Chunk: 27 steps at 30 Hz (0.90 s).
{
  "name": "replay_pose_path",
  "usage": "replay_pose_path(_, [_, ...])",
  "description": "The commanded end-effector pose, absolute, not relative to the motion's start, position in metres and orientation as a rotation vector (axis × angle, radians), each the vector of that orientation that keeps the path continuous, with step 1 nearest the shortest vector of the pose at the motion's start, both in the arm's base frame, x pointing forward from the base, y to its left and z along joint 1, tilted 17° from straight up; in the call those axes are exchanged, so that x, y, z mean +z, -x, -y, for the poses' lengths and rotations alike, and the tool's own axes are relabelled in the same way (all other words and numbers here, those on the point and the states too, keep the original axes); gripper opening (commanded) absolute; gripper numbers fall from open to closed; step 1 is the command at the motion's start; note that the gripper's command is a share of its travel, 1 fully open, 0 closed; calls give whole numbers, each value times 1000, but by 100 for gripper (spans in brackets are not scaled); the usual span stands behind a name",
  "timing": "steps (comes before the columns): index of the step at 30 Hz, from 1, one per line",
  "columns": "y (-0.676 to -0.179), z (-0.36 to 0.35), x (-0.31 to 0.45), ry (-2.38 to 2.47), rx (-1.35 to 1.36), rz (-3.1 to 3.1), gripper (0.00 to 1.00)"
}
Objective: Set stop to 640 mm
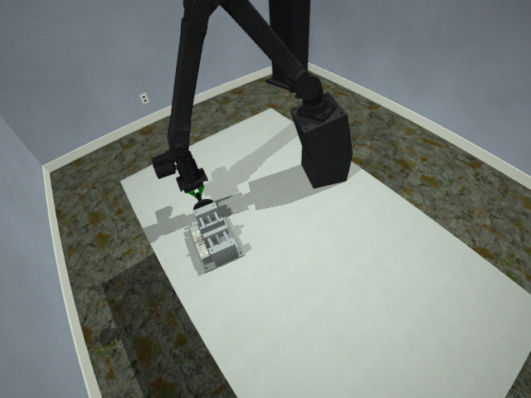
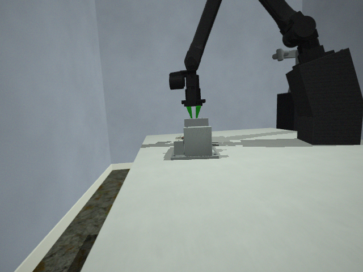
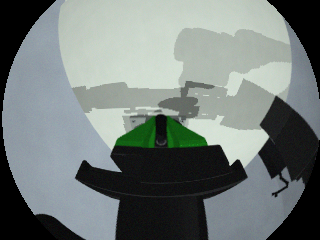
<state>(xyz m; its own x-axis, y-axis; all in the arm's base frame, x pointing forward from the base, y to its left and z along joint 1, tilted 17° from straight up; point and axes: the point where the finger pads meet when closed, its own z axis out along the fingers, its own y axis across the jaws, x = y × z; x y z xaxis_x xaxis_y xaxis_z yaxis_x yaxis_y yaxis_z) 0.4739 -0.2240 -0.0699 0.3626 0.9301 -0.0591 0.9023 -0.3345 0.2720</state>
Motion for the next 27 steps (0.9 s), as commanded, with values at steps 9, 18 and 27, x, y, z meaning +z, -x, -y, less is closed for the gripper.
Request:
replay_pose_path(9, [-473,230,-50,-2330,187,-1603,6])
replay_pose_path(18, [-455,224,-60,-2350,169,-1614,6])
replay_pose_path(27, [-454,224,-63,-2342,175,-1610,6])
